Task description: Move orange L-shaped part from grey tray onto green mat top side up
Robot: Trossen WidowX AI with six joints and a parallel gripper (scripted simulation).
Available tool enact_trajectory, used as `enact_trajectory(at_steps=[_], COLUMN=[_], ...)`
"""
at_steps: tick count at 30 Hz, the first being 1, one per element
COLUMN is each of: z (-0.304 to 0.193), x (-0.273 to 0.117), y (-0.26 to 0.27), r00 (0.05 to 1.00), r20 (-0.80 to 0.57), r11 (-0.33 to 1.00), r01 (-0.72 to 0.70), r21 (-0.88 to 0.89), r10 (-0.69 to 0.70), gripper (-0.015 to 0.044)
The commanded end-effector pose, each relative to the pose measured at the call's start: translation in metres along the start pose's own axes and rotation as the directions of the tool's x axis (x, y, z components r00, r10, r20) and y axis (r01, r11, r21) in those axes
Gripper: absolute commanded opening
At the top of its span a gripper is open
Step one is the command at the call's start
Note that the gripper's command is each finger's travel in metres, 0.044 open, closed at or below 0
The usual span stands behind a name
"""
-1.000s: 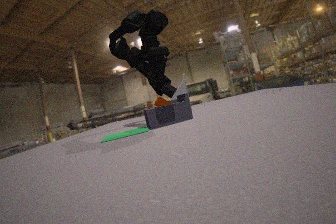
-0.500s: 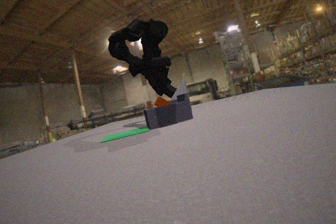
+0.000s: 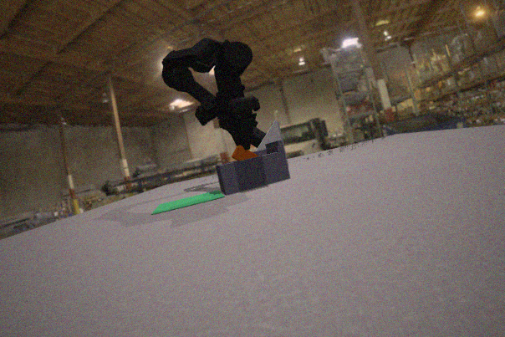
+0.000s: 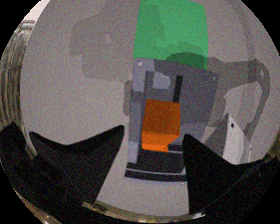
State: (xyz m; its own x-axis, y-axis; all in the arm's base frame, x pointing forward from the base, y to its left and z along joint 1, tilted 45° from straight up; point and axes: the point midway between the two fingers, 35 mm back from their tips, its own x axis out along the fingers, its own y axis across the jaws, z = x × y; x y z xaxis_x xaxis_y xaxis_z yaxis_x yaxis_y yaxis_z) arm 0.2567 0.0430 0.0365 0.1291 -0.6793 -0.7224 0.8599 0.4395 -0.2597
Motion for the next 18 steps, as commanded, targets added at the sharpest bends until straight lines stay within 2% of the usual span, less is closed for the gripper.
enact_trajectory(at_steps=[1, 9, 14, 18], z=[0.000, 0.000, 0.000, 0.000], x=[0.008, 0.018, 0.014, 0.014], y=[-0.001, -0.002, -0.001, -0.001], r00=[1.000, 1.000, 1.000, 1.000], r20=[0.006, 0.008, 0.001, 0.001], r11=[1.000, 1.000, 1.000, 1.000], r01=[0.002, 0.003, 0.002, 0.002], r21=[-0.006, -0.005, 0.000, 0.000], r10=[-0.002, -0.003, -0.002, -0.002], gripper=[0.0280, 0.0280, 0.0149, 0.0122])
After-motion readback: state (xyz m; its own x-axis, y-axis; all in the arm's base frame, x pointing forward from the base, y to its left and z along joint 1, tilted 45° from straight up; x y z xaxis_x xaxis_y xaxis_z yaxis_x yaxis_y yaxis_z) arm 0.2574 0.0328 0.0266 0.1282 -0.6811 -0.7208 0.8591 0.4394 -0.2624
